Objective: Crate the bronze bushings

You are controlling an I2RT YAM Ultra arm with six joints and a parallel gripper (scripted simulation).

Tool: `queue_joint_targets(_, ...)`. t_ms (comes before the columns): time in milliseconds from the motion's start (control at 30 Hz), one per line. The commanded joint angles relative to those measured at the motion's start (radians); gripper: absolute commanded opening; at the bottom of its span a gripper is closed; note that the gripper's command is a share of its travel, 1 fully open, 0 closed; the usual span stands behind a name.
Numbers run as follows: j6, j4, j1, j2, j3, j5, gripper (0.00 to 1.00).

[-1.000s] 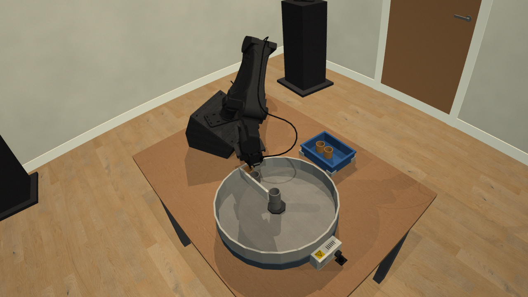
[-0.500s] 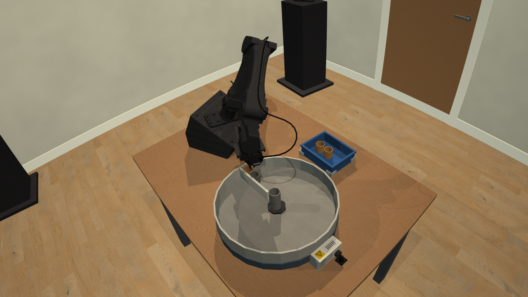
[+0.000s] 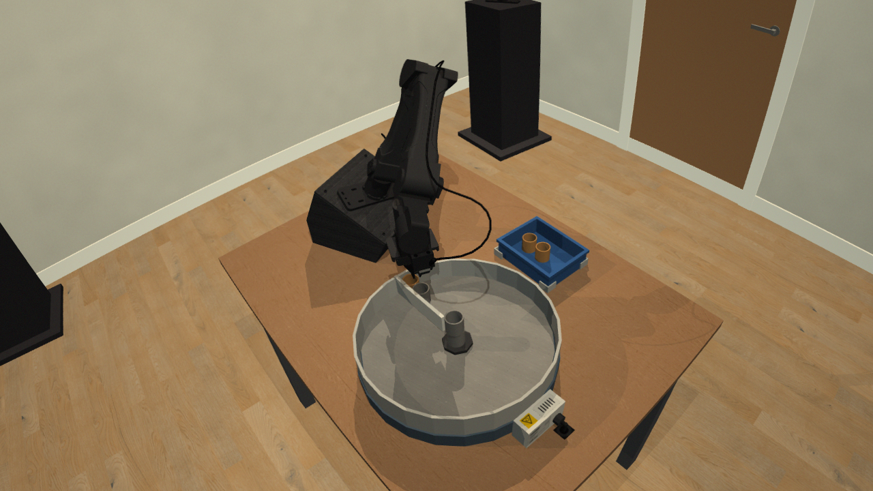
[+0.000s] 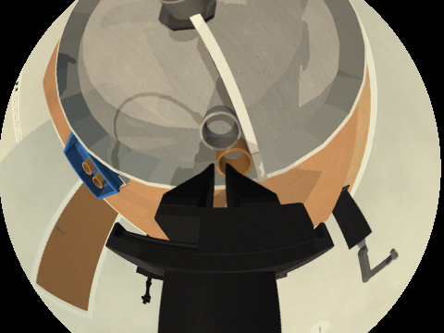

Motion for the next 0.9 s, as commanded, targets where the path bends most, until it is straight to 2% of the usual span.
queue_joint_targets(0,0.009,-0.007,-0.001,0.000,0.042,0.010,0.13)
queue_joint_targets(600,0.009,-0.015,-0.001,0.007,0.046,0.010,0.13)
queue_joint_targets(633,0.009,-0.010,-0.001,-0.022,0.048,0.010,0.13)
queue_joint_targets(867,0.009,-0.016,-0.001,-0.017,0.053,0.010,0.13)
